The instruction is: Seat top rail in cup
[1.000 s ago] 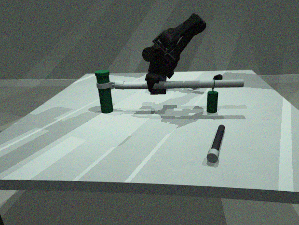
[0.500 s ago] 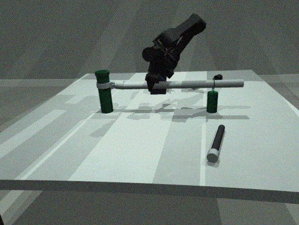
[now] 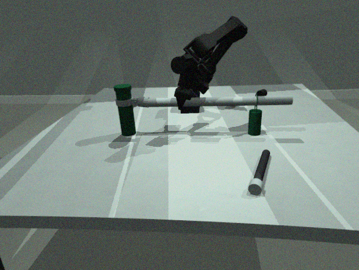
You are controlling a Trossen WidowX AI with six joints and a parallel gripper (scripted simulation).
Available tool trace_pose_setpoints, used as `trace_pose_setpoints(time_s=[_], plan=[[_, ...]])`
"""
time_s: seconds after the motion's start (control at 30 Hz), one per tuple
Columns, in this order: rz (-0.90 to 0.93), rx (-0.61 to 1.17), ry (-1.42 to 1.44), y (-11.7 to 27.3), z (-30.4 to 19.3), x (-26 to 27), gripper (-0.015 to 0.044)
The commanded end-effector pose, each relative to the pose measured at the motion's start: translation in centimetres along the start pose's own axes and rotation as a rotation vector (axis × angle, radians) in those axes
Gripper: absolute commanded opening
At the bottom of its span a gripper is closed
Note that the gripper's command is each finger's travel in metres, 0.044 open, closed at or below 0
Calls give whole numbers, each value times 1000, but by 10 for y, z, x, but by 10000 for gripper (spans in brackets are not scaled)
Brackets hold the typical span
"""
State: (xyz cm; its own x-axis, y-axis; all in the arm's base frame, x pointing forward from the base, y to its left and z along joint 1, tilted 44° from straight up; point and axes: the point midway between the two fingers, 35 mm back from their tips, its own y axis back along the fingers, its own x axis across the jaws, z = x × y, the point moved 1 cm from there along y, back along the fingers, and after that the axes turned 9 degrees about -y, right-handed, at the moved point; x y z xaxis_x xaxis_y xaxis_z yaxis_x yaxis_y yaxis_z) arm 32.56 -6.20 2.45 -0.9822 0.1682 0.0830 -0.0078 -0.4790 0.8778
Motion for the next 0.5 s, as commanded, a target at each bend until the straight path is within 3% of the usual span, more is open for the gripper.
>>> trace_pose_setpoints(time_s=[0.0,0.47], plan=[[-2,9,-2,2,-2,0,0],[-2,13,-2,4,-3,0,0]])
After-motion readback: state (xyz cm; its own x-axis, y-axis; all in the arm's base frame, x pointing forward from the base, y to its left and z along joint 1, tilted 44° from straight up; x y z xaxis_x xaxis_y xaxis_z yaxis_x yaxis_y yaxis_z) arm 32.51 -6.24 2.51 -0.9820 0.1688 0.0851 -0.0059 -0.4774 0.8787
